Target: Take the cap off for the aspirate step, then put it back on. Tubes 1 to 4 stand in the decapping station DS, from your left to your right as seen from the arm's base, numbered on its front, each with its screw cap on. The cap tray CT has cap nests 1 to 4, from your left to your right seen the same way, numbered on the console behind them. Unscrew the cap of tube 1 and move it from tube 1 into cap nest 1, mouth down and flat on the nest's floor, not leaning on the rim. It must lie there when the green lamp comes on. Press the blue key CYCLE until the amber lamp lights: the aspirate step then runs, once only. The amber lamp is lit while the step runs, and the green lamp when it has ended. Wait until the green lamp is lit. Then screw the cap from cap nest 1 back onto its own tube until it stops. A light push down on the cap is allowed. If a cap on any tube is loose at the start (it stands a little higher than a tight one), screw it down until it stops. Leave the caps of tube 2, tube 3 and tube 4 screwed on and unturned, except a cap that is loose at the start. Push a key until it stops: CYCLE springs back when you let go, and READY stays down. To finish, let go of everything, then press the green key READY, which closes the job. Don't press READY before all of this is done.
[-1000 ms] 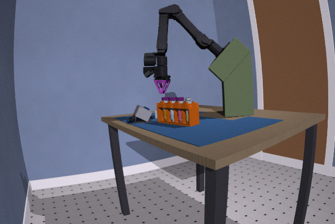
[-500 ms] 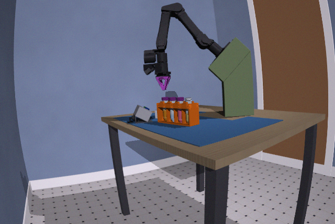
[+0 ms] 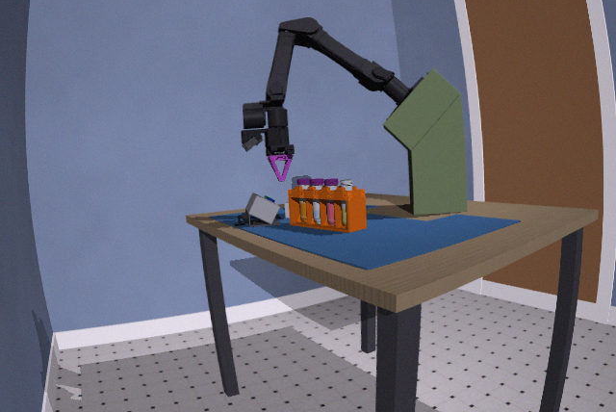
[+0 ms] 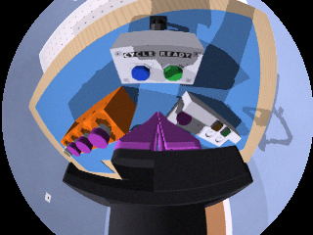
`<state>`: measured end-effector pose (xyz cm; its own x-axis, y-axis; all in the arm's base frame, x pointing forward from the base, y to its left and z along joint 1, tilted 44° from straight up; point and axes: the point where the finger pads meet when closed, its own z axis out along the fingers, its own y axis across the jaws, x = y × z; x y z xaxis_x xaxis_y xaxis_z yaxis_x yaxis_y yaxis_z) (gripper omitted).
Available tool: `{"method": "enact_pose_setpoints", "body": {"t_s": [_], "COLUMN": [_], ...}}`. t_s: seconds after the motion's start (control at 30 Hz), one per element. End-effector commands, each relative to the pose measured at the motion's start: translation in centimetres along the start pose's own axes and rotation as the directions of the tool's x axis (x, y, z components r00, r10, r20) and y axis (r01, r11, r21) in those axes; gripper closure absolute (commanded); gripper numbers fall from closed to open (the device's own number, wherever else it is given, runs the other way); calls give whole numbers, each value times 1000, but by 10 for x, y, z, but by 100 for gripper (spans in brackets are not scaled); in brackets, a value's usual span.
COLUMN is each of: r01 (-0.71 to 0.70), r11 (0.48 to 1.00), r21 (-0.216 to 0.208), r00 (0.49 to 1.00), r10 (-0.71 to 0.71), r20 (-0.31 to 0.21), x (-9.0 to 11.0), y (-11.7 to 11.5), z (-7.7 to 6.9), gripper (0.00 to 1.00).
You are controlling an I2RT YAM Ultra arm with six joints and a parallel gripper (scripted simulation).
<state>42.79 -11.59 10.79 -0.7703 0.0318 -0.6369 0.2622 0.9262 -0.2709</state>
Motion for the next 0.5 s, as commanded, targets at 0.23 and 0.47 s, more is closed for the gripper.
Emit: {"method": "enact_pose_setpoints", "body": {"t_s": [0.23,0.47], "r01": [7,7], "r11": [1000,1000], "r21": [14,14], "r00": [1000,1000], "r10": [-7,-7], "r20": [14,14], "x": [-42,-42], "y": [25,25], "z": [12,18], "gripper": [100,100]}}
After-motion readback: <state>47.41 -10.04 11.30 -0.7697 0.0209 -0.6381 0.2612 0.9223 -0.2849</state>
